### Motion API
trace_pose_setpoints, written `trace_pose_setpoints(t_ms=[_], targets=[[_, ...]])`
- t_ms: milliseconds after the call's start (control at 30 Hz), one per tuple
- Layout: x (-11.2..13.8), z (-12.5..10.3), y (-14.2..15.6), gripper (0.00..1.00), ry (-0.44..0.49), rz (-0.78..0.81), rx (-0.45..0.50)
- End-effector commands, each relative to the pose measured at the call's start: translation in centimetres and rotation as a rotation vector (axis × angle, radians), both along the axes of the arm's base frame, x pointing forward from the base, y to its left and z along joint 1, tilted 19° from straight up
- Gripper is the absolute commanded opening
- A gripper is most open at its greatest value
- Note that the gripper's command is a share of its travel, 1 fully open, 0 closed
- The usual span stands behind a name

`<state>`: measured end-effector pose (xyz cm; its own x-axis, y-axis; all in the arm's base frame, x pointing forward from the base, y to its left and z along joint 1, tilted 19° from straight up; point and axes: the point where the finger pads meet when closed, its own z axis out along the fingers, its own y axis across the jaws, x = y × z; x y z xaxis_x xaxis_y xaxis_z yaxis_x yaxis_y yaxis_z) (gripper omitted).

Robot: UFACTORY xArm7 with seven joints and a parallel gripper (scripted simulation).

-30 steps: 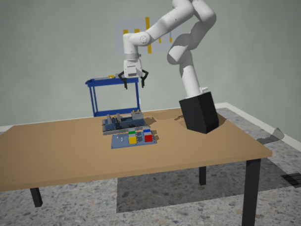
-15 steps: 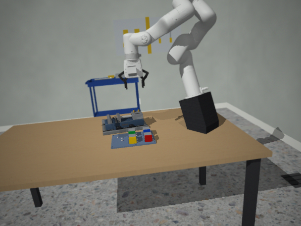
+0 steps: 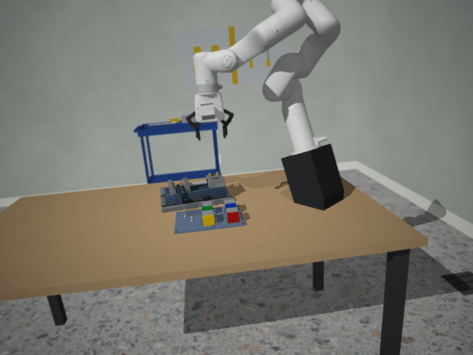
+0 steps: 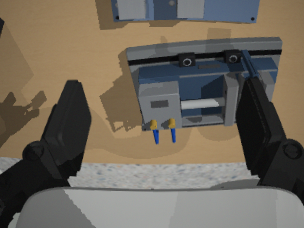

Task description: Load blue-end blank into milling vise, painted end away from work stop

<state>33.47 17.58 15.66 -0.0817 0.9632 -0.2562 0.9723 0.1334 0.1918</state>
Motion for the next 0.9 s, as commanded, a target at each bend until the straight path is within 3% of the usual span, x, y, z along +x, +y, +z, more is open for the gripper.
trace_pose_setpoints(t_ms=[0,633,867], targets=[[0.1,0.1,0.1,1.0,-0.003,0.001,0.002],[0.0,0.1,0.3,1.0,-0.003,0.001,0.002],[0.4,-0.8,4.3,1.0,-0.003,0.001,0.002]])
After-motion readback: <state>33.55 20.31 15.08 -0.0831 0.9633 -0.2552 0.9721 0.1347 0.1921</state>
